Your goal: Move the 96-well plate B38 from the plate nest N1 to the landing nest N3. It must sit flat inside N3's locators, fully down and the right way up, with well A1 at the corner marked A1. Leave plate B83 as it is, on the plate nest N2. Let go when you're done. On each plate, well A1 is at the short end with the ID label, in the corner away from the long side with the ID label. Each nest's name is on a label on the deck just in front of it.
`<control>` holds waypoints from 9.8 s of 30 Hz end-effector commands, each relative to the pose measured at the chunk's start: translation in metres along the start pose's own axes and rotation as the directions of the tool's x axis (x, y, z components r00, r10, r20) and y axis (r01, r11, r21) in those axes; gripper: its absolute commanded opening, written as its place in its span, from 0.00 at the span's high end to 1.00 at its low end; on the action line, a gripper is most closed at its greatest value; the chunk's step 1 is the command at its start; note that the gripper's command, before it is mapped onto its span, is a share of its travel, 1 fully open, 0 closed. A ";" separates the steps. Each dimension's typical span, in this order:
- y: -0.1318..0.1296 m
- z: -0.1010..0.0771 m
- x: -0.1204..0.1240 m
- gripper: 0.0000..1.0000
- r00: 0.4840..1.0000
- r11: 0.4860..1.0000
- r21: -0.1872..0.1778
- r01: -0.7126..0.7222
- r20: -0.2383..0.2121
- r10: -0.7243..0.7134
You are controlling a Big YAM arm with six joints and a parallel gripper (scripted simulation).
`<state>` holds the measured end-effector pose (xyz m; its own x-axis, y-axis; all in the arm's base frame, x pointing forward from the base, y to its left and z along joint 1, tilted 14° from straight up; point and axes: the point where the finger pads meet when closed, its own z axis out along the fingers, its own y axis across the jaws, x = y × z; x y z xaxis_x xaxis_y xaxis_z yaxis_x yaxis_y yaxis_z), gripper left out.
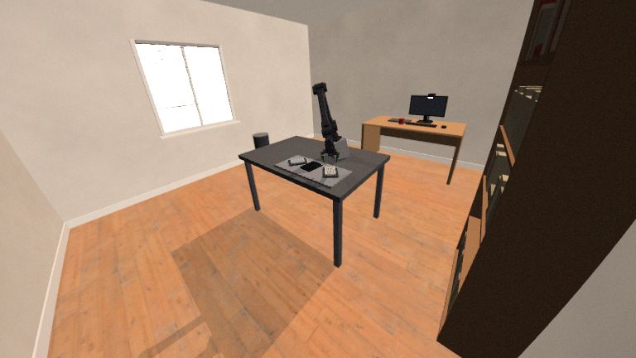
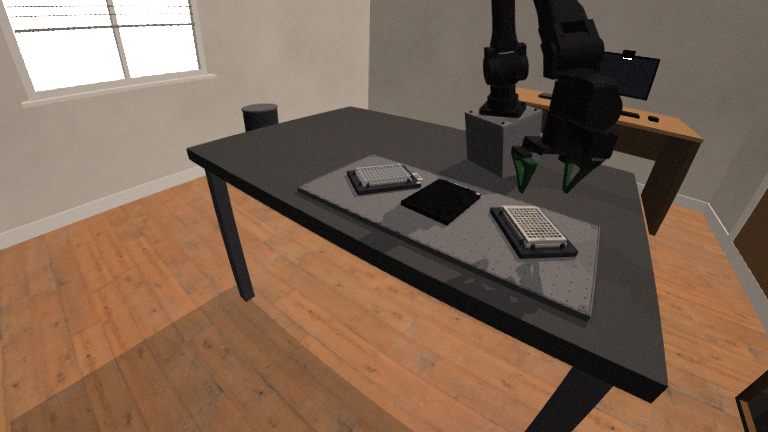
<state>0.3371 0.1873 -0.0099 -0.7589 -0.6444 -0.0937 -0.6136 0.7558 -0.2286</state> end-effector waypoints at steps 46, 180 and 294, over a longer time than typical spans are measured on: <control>-0.005 0.059 -0.001 0.00 1.000 1.000 0.002 -0.013 0.008 0.013; -0.003 0.083 -0.003 1.00 1.000 1.000 0.002 -0.014 0.012 0.014; -0.097 -0.007 0.066 1.00 0.718 0.719 -0.014 -0.695 0.040 0.695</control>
<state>0.3394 0.0804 0.0035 -0.9713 0.0642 -0.2292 0.0881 0.9915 -0.0956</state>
